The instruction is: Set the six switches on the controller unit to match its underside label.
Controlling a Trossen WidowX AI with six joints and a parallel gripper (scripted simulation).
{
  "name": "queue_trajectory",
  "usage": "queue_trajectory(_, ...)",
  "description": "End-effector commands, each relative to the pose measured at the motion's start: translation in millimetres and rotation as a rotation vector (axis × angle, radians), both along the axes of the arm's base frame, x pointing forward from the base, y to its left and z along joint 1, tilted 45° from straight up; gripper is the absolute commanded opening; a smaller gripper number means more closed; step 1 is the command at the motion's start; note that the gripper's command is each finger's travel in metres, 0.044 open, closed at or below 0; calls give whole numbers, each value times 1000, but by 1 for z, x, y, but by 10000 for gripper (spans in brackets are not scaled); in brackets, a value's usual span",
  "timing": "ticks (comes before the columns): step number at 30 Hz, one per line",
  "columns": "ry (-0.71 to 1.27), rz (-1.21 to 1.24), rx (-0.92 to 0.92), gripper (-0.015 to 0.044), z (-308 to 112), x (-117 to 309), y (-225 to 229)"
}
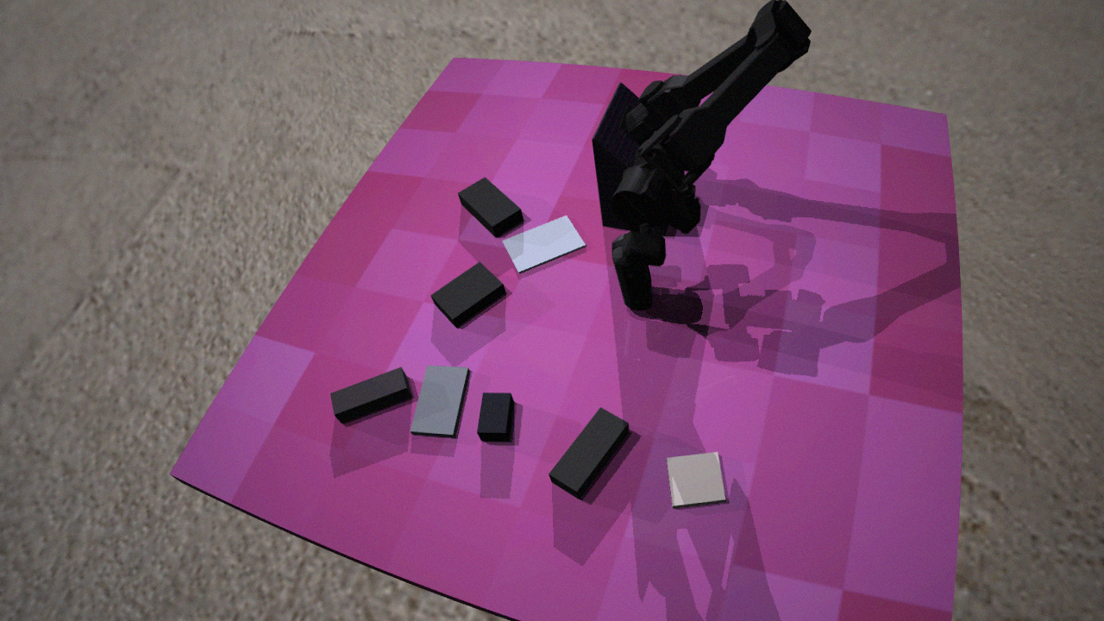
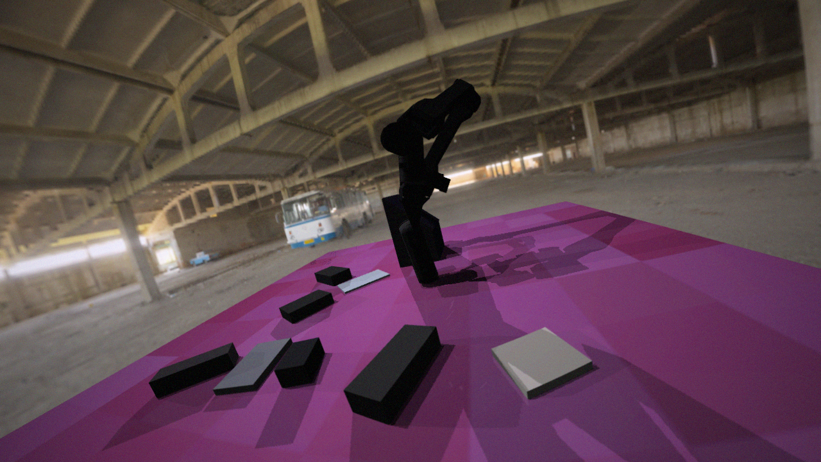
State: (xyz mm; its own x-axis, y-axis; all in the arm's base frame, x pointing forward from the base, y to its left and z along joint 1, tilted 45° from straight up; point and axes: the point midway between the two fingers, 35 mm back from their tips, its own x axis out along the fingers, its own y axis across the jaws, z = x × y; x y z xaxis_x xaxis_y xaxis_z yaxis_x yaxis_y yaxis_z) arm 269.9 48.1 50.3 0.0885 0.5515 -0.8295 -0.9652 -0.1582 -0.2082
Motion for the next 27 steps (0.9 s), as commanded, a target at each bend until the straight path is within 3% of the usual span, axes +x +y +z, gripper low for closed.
queue_trajectory(1,6,8,24,336,3,-2,7)
queue_trajectory(27,15,20,80,336,15,-7,22)
